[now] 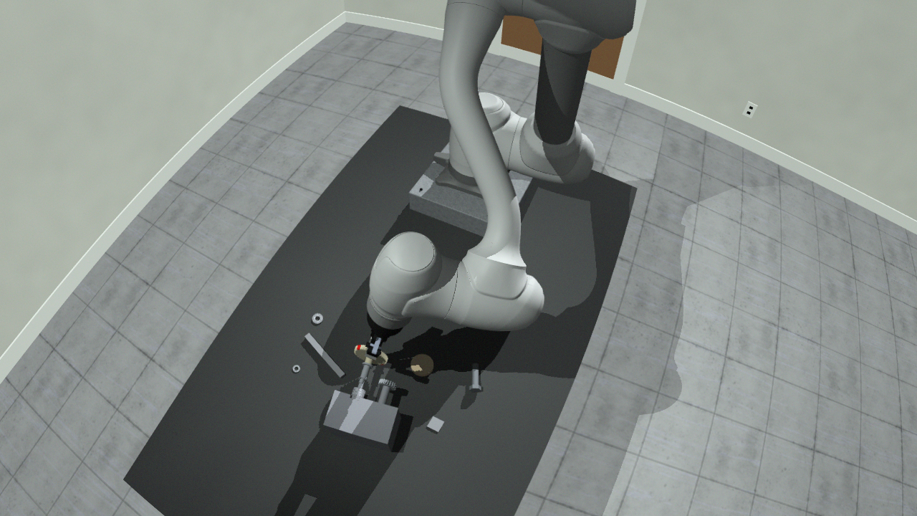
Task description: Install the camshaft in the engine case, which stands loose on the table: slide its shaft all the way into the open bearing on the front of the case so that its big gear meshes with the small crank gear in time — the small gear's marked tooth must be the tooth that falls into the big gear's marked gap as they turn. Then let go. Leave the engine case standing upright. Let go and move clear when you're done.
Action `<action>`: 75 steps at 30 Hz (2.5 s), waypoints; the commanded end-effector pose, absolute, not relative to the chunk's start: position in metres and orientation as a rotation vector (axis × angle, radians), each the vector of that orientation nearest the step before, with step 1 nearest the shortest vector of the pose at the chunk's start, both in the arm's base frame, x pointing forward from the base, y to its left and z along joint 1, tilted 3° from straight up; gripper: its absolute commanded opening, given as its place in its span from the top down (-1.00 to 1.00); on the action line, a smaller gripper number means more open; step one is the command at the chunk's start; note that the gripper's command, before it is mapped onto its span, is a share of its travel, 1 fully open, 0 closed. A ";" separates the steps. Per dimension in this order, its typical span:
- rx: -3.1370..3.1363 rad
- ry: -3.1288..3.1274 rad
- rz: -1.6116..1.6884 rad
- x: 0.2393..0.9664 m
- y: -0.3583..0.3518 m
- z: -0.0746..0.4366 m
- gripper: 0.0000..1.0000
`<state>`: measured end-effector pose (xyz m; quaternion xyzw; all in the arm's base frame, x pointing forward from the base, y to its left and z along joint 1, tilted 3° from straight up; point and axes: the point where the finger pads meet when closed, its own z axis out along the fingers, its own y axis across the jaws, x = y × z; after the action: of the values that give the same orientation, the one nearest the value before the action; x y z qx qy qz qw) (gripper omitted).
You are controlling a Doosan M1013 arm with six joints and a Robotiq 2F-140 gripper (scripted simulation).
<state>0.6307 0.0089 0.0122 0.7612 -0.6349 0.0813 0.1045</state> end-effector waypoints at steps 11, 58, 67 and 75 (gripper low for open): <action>2.244 -1.872 0.240 0.632 0.009 0.012 0.90; 2.244 -1.872 0.240 0.644 0.011 0.012 0.90; 2.244 -1.872 0.240 0.644 0.011 0.012 0.90; 2.244 -1.872 0.240 0.644 0.011 0.012 0.90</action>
<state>0.6437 0.0112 0.0114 0.7612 -0.6349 0.0813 0.1045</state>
